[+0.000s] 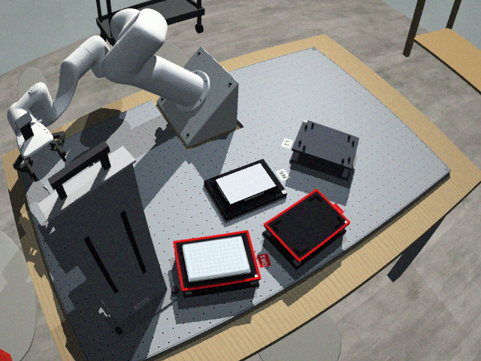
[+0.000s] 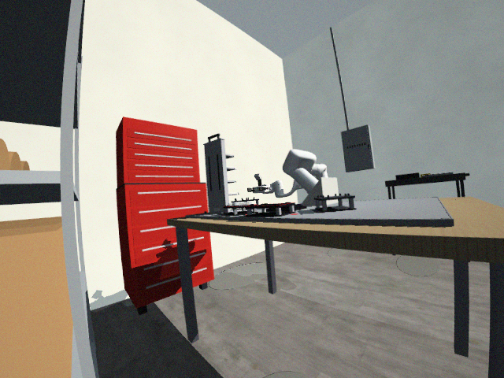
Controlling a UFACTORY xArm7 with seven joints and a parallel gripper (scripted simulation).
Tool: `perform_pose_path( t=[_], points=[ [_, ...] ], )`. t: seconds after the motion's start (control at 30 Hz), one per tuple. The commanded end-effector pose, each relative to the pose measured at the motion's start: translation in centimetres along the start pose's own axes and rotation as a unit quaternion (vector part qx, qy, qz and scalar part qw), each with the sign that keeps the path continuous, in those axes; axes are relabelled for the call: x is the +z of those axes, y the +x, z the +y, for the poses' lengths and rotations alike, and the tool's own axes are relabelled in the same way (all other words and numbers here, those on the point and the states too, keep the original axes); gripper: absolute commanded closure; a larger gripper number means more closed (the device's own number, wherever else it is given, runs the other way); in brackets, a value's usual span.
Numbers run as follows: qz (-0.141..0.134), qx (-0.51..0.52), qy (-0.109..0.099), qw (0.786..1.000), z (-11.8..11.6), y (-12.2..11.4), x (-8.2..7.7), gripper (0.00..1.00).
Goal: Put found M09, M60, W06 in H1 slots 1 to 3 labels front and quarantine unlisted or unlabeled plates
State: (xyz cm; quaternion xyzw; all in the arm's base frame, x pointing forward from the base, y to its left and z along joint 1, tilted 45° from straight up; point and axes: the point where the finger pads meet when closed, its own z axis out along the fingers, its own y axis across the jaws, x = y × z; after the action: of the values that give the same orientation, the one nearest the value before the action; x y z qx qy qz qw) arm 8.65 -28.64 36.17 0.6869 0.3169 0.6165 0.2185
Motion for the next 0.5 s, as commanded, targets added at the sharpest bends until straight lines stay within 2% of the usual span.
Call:
perform_pose_path(
  t=[0.0,0.3,0.47],
  points=[
    [-0.001,-0.001,0.000,1.000,0.02,-0.77,-0.01,0.00],
    [-0.001,-0.001,0.000,1.000,0.02,-0.77,-0.01,0.00],
    [-0.001,-0.001,0.000,1.000,0.01,-0.77,0.79,0.00]
  ],
)
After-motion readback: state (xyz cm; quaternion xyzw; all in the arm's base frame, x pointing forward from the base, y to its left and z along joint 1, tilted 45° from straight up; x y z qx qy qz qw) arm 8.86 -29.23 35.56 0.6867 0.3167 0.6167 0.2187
